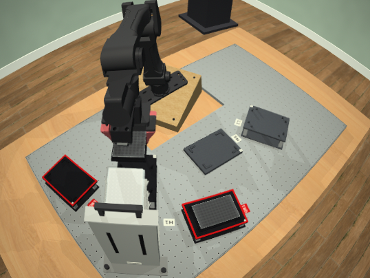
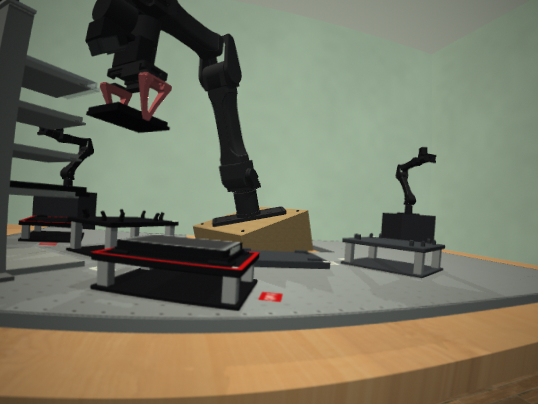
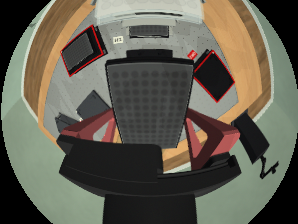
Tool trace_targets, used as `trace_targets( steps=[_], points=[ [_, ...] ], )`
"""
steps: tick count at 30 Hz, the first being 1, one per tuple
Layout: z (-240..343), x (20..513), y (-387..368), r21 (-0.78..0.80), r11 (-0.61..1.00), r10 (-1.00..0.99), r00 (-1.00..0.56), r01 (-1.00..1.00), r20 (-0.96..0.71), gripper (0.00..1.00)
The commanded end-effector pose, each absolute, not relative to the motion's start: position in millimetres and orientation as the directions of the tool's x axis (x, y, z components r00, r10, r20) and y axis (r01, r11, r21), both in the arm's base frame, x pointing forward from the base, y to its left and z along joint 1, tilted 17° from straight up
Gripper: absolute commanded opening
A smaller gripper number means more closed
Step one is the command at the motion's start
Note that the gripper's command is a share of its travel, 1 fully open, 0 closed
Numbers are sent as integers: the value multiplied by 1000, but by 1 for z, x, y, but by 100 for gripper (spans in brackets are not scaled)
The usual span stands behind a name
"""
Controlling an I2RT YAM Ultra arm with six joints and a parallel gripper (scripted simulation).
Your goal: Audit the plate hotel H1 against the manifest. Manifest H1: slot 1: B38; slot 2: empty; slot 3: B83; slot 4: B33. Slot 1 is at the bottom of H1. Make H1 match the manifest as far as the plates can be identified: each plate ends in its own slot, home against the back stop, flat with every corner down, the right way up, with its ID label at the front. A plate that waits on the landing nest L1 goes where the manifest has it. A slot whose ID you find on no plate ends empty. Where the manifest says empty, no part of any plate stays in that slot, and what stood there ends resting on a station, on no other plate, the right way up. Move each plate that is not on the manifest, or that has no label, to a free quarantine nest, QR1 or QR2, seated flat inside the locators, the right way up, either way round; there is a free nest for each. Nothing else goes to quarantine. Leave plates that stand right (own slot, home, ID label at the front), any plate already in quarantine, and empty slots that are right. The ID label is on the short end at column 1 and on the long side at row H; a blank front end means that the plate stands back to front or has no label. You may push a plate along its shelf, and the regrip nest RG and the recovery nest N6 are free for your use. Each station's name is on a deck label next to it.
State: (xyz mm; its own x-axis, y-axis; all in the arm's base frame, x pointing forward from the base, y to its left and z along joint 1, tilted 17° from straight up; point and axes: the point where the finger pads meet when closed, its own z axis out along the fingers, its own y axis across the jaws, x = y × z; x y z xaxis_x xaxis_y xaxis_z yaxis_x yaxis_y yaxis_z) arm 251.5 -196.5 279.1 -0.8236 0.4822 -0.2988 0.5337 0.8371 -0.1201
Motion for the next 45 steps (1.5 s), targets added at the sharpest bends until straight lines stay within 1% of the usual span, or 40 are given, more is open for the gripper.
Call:
trace_targets(
  steps=[1, 10, 14, 45],
  points=[
    [283, 251, -196, -121, 838, 477, -822, 532, -311, 86],
    [283, 251, -196, -121, 838, 477, -822, 532, -311, 86],
    [270, 244, -193, -119, 841, 483, -832, 528, -273, 86],
    [203, 261, -213, -120, 841, 483, -832, 528, -273, 86]
  ],
)
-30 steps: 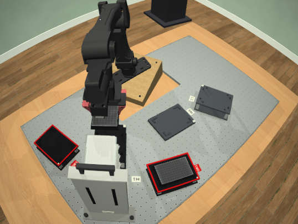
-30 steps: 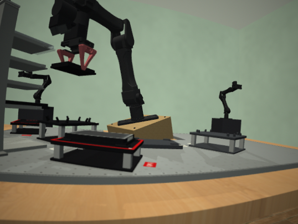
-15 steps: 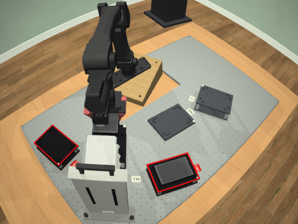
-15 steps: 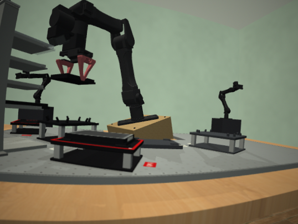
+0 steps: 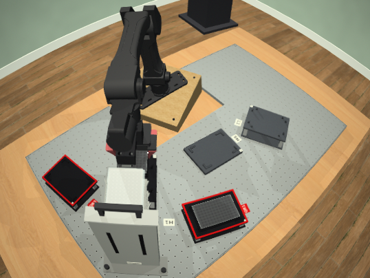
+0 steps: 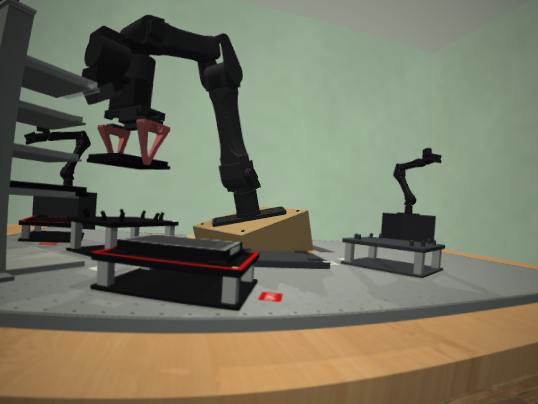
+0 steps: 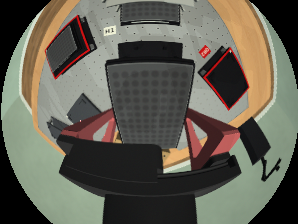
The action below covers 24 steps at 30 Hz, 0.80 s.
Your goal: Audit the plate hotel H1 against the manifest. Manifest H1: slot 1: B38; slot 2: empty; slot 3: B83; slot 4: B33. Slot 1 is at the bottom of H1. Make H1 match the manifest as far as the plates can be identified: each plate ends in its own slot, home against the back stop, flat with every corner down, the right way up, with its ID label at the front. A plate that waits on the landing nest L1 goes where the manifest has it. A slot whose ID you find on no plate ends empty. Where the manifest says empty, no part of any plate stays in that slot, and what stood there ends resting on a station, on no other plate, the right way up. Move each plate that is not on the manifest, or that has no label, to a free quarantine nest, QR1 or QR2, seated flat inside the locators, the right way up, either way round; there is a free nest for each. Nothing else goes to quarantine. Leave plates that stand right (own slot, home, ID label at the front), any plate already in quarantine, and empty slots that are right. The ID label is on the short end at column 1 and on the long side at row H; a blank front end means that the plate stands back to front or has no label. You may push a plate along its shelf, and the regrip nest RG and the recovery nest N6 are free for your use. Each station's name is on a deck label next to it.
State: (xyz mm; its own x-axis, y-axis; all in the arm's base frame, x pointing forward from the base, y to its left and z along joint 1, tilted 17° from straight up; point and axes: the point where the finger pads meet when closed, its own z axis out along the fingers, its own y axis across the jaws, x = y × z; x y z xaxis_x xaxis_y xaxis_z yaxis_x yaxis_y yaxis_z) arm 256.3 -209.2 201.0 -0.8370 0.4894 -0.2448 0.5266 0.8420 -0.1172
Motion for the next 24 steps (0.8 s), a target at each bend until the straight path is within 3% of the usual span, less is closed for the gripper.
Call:
trace_targets(
  steps=[1, 24],
  points=[
    [200, 261, -214, -120, 841, 483, -832, 528, -273, 86],
    [178, 265, -219, -120, 841, 483, -832, 528, -273, 86]
  ],
)
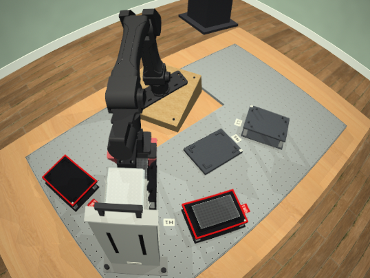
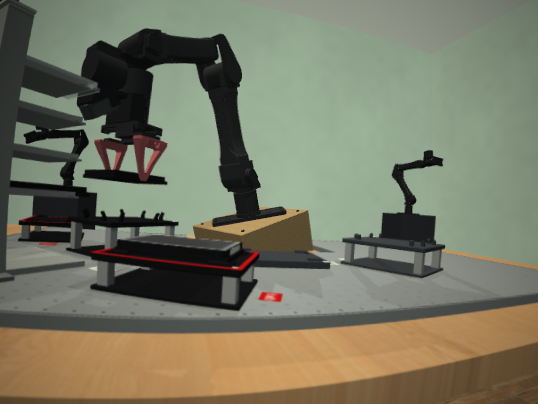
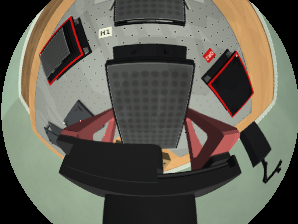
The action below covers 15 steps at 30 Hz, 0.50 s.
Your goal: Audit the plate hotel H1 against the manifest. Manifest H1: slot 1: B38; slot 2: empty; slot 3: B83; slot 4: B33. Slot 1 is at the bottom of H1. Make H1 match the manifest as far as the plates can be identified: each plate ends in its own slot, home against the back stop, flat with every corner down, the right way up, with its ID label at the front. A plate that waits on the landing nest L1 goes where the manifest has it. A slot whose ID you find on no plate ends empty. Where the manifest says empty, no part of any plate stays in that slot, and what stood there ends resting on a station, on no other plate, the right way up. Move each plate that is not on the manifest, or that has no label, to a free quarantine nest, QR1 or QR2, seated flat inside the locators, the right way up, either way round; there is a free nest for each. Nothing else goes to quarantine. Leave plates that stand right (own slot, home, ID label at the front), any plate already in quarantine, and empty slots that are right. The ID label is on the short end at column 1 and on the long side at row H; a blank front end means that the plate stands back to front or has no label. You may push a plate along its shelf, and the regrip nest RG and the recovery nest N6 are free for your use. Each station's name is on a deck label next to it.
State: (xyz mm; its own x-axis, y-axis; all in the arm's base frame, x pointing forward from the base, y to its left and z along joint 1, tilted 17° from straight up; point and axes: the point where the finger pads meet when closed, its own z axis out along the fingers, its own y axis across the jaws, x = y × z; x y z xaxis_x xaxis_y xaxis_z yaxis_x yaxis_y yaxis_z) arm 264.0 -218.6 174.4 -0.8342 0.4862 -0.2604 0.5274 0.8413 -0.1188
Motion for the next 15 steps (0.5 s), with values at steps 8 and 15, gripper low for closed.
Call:
trace_targets(
  steps=[8, 15],
  points=[
    [178, 264, -218, -120, 841, 483, -832, 528, -273, 86],
    [178, 263, -218, -120, 841, 483, -832, 528, -273, 86]
  ],
)
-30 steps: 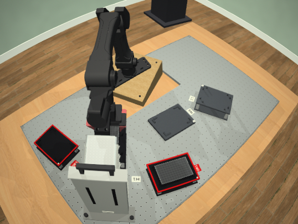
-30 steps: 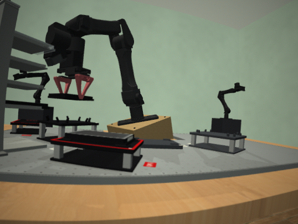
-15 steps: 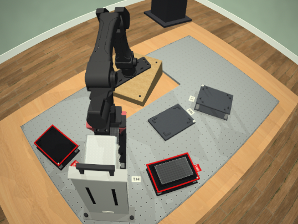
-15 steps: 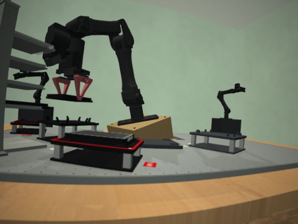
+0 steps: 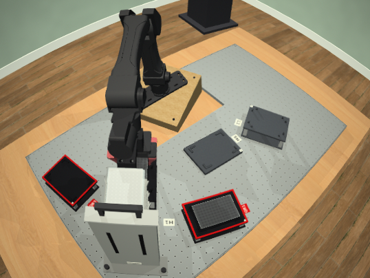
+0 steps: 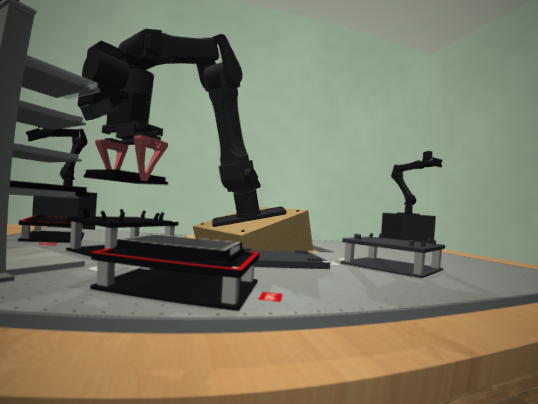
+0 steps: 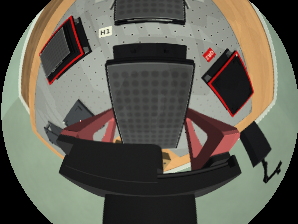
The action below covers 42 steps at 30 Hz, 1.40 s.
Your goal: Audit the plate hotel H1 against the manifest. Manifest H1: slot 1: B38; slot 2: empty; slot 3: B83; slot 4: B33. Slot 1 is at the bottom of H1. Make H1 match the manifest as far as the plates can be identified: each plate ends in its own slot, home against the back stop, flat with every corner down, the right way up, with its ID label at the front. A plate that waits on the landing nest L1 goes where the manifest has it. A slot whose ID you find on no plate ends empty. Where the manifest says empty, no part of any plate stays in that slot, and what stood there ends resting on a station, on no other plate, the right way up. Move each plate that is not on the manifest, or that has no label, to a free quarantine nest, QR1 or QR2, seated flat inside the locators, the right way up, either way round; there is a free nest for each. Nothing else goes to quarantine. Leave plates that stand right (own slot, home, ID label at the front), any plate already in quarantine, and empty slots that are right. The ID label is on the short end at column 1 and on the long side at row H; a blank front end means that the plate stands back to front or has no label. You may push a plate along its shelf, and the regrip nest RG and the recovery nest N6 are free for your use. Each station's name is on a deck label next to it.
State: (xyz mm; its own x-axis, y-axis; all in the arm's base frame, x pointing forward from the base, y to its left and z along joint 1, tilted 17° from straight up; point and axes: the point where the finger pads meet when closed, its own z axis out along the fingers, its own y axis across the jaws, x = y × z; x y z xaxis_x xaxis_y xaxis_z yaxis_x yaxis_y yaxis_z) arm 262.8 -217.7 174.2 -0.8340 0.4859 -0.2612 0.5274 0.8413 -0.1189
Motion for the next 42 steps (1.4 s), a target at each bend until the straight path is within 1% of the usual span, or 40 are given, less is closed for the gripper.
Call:
trace_targets(
  steps=[1, 42],
  points=[
    [177, 263, -218, -120, 841, 483, -832, 528, -273, 86],
    [154, 267, -224, -120, 841, 483, -832, 528, -273, 86]
  ],
)
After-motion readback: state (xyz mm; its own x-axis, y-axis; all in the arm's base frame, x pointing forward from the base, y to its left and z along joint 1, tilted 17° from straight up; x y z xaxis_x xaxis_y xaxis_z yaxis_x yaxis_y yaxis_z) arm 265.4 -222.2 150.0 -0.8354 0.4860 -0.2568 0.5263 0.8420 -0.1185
